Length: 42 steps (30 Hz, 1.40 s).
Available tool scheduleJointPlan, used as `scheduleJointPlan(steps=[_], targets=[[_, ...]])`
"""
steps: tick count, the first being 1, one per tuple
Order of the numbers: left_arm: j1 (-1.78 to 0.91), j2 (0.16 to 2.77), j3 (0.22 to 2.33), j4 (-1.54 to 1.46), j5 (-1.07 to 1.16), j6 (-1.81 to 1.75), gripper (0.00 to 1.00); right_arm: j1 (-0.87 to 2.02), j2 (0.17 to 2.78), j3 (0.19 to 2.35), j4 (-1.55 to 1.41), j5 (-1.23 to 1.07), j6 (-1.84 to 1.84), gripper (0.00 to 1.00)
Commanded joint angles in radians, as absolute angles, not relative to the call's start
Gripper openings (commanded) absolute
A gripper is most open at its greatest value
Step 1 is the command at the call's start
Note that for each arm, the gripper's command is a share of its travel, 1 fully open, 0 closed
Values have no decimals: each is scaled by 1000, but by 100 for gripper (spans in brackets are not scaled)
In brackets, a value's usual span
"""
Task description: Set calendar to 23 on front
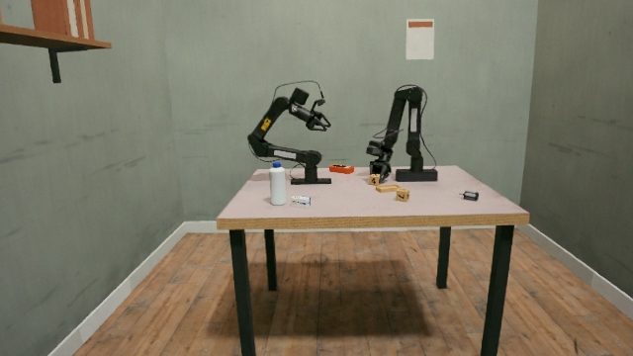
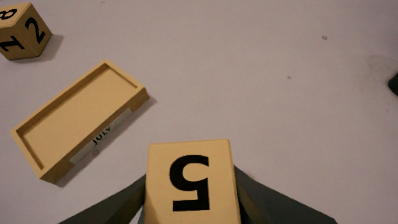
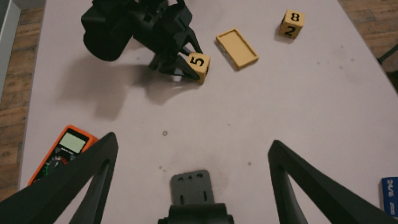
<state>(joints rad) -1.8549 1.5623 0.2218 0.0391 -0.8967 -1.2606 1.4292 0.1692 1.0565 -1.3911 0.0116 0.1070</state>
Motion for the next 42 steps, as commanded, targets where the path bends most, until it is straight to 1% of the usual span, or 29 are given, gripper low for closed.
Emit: scheduleJointPlan(steps=[1, 2, 3, 4, 5, 6, 9, 18, 20, 21, 27, 31, 33, 34, 36, 38, 39, 42], targets=[[-1868, 1577, 208, 41, -926, -1264, 40, 1435, 161, 1073, -1393, 13, 109, 100], [-1868, 1577, 208, 41, -926, -1264, 40, 1435, 161, 1073, -1393, 13, 109, 100], [-1868, 1577, 208, 41, -926, -1264, 51, 1435, 161, 1073, -1393, 13, 109, 100], [-1868, 1577, 208, 41, -926, -1264, 56, 1435, 161, 1073, -1393, 13, 109, 100], [-1868, 1562, 205, 44, -927, -1258, 68, 1435, 161, 1073, -1393, 13, 109, 100], [-1861, 1539, 200, 56, -928, -1249, 69, 1435, 161, 1073, -1393, 13, 109, 100], [-1857, 1495, 184, 59, -930, -1236, 69, 1435, 161, 1073, -1393, 13, 109, 100], [-1932, 1418, 225, -110, -946, -1340, 69, 1435, 161, 1073, -1393, 13, 109, 100], [-1954, 1404, 233, -155, -950, -1371, 92, 1435, 161, 1073, -1393, 13, 109, 100], [-1966, 1396, 238, -180, -952, -1388, 100, 1435, 161, 1073, -1393, 13, 109, 100], [-2111, 1336, 278, -419, -949, -1562, 100, 1435, 161, 1073, -1393, 13, 109, 100], [-2223, 1283, 334, -612, -912, -1739, 100, 1435, 161, 1073, -1393, 13, 109, 100], [-2223, 1283, 334, -612, -912, -1739, 100, 1435, 161, 1073, -1393, 13, 109, 100], [-2274, 1289, 375, -725, -900, -1816, 100, 1435, 161, 1073, -1393, 13, 109, 100], [-2317, 1305, 404, -807, -891, -1873, 100, 1435, 161, 1073, -1393, 13, 109, 100], [-2329, 1336, 439, -888, -899, -1905, 77, 1435, 161, 1073, -1393, 13, 109, 100], [-2331, 1352, 455, -926, -902, -1911, 69, 1435, 161, 1073, -1393, 13, 109, 100], [-2300, 1397, 501, -1038, -930, -1879, 69, 1435, 161, 1073, -1393, 13, 109, 100]])
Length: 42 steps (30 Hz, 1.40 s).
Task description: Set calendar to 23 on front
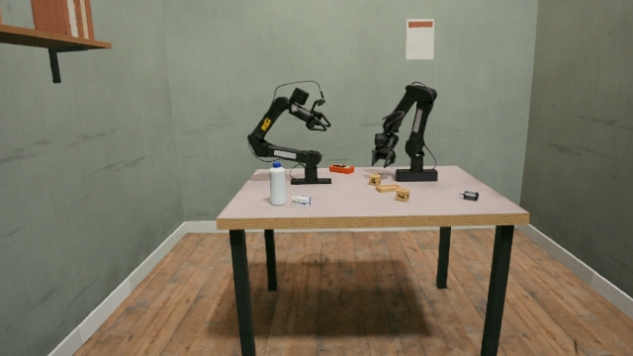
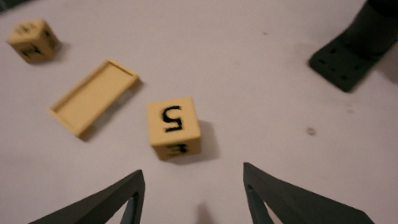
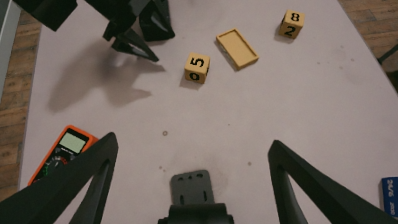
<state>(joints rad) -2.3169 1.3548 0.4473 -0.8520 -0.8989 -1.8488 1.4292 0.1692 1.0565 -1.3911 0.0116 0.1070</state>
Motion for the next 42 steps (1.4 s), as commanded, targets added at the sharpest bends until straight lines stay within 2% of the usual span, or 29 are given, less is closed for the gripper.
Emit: scheduleJointPlan(steps=[1, 8, 13, 19, 23, 25, 31, 40, 42], targets=[[-2281, 1411, 516, -1073, -935, -1868, 69, 1435, 161, 1073, -1393, 13, 109, 100], [-2183, 1462, 580, -1223, -971, -1774, 69, 1435, 161, 1073, -1393, 13, 109, 100], [-2008, 1504, 666, -1333, -1011, -1585, 69, 1435, 161, 1073, -1393, 13, 109, 100], [-1749, 1563, 803, -1263, -1011, -1292, 69, 1435, 161, 1073, -1393, 13, 109, 100], [-1577, 1606, 898, -1174, -958, -1085, 69, 1435, 161, 1073, -1393, 13, 109, 100], [-1577, 1606, 898, -1174, -958, -1085, 69, 1435, 161, 1073, -1393, 13, 109, 100], [-1276, 1664, 1011, -1065, -834, -783, 69, 1435, 151, 1084, -1382, 13, 109, 100], [-882, 1753, 1150, -985, -576, -391, 69, 1367, 180, 951, -1111, 15, 105, 100], [-882, 1753, 1150, -985, -576, -391, 69, 1367, 180, 951, -1111, 15, 105, 100]])
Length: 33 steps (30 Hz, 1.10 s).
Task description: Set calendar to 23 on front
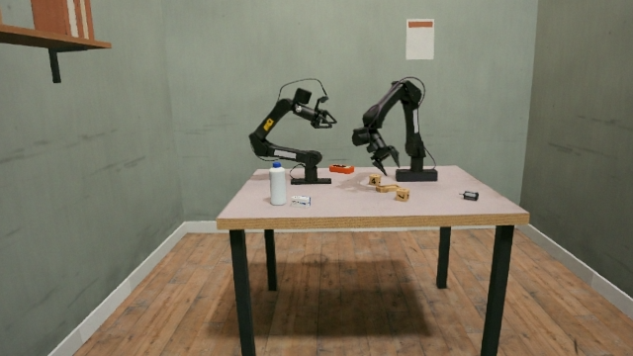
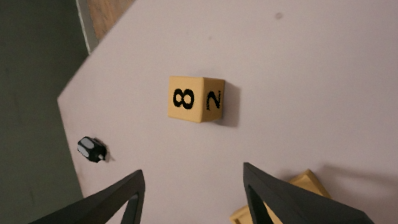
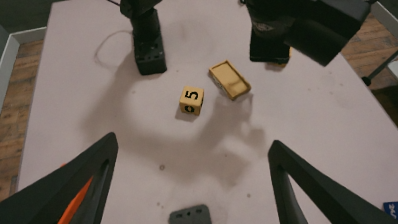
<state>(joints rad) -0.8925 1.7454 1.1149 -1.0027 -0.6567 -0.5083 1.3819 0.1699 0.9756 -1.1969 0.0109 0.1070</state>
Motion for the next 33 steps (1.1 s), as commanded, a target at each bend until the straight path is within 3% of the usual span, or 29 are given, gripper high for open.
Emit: scheduleJointPlan(steps=[1, 15, 24, 33], targets=[[-840, 1769, 1172, -1001, -521, -334, 69, 1347, 184, 918, -1041, 14, 103, 100], [-439, 1883, 1317, -960, -85, 72, 69, 1150, 222, 482, -450, 46, 85, 100], [-341, 1925, 1347, -967, 12, 141, 69, 896, 252, 367, -349, -34, 81, 100], [-352, 1935, 1340, -968, 0, 130, 69, 873, 271, 372, -330, -67, 78, 100]])
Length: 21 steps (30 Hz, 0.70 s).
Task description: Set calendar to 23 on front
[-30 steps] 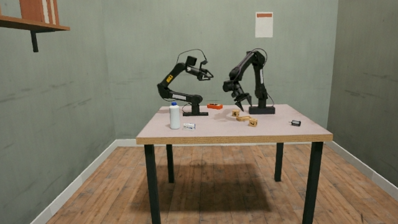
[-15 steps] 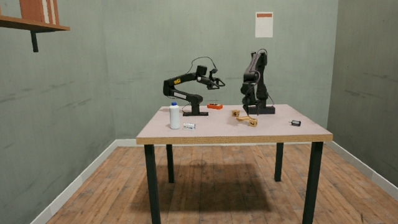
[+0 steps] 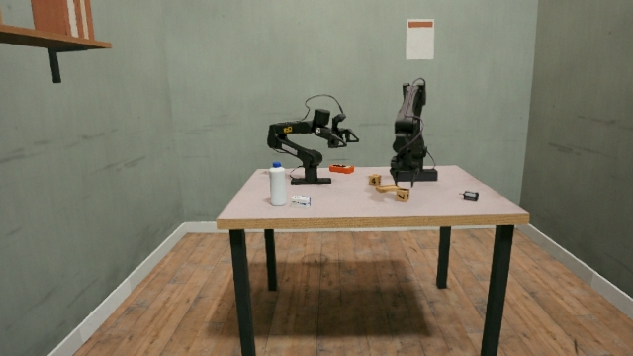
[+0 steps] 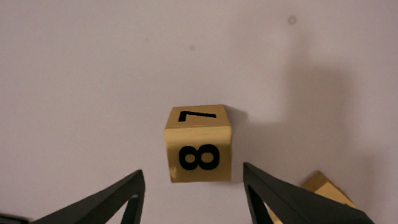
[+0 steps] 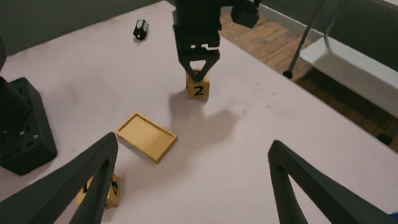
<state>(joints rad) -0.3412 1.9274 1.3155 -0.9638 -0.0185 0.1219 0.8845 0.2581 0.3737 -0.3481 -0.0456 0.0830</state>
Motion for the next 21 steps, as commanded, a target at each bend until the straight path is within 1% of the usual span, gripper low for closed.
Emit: scheduleJointPlan(steps=[1, 21], targets=[[-352, 1935, 1340, -968, 0, 130, 69, 873, 271, 372, -330, -67, 78, 100], [-364, 1985, 1287, -864, 0, 114, 69, 877, 263, 376, -329, -61, 81, 100]])
